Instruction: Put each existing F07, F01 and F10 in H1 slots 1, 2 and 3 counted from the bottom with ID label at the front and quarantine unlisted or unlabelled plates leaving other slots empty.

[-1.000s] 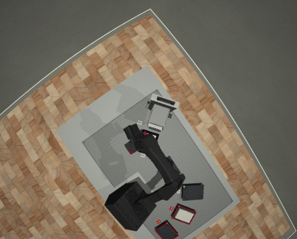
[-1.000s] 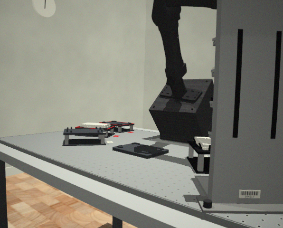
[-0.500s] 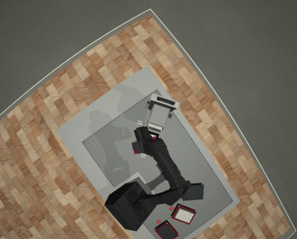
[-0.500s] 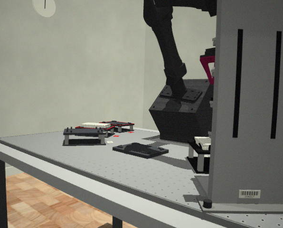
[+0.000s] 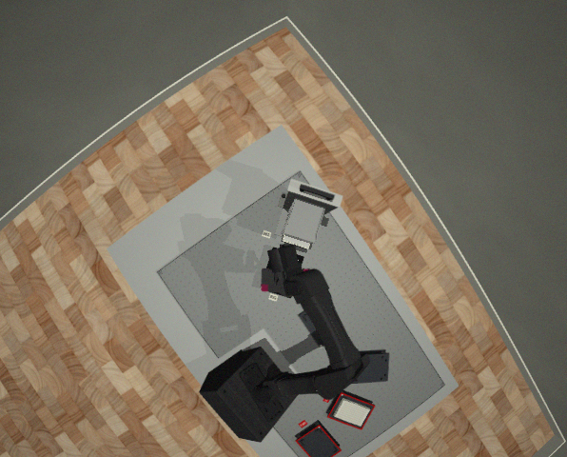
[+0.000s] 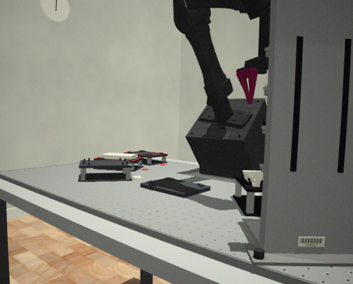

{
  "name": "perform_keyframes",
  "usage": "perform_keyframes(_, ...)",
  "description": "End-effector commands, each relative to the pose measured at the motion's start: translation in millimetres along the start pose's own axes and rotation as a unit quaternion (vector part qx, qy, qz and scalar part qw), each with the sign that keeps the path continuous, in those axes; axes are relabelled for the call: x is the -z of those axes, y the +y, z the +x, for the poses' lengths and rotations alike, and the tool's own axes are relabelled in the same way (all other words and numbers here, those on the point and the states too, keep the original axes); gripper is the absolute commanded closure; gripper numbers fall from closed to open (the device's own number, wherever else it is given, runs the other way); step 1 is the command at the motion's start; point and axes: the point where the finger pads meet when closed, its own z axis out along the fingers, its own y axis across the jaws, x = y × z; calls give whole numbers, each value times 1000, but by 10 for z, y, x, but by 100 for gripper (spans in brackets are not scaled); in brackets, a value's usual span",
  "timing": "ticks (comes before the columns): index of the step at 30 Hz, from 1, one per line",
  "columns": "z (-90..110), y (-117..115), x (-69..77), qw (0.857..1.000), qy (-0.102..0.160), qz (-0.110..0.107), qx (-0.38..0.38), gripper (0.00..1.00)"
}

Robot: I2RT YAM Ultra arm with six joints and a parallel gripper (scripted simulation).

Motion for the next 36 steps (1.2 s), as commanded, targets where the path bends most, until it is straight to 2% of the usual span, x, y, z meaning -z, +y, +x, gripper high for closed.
perform_keyframes(1, -13, 4, 34, 998, -5, -3, -57, 0)
perform_keyframes(11, -13, 4, 33, 990, -5, -3, -142, 0)
perform_keyframes(21, -17, 5, -298, 990, -5, -3, -142, 0)
perform_keyframes(23, -17, 5, -298, 990, -5, -3, -142, 0)
perform_keyframes(36, -22, 5, -731, 990, -6, -2, -142, 0)
